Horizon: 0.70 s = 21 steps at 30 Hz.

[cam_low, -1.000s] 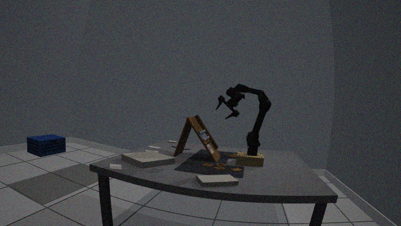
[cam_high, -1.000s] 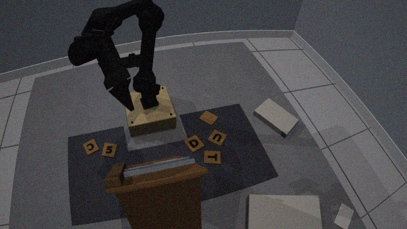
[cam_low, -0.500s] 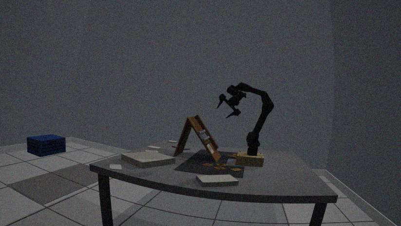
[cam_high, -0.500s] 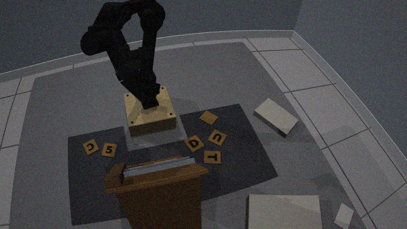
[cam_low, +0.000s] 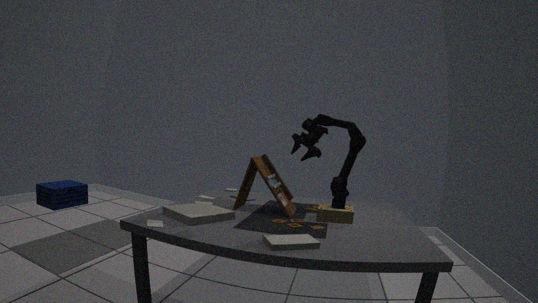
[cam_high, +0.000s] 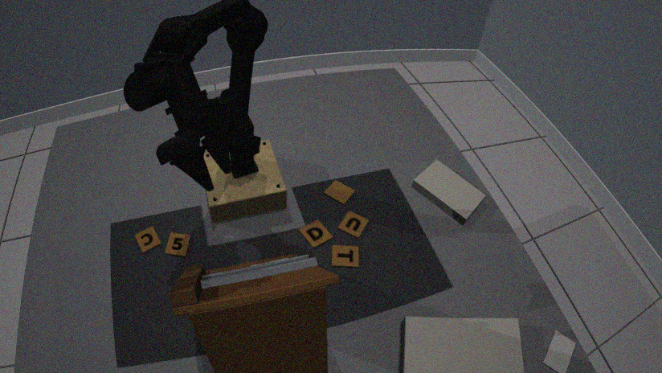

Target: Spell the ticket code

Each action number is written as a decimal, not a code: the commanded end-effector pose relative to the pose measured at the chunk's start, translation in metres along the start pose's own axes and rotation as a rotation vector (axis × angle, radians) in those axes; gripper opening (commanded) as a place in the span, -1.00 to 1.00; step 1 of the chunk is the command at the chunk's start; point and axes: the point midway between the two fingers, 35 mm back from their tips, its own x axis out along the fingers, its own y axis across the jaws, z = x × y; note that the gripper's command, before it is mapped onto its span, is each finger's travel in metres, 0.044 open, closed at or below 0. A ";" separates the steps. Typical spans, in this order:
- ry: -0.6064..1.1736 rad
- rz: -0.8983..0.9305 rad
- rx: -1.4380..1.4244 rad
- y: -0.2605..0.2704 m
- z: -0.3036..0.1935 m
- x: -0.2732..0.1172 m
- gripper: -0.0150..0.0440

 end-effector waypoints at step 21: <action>0.353 -0.234 2.177 0.027 -0.129 0.066 0.66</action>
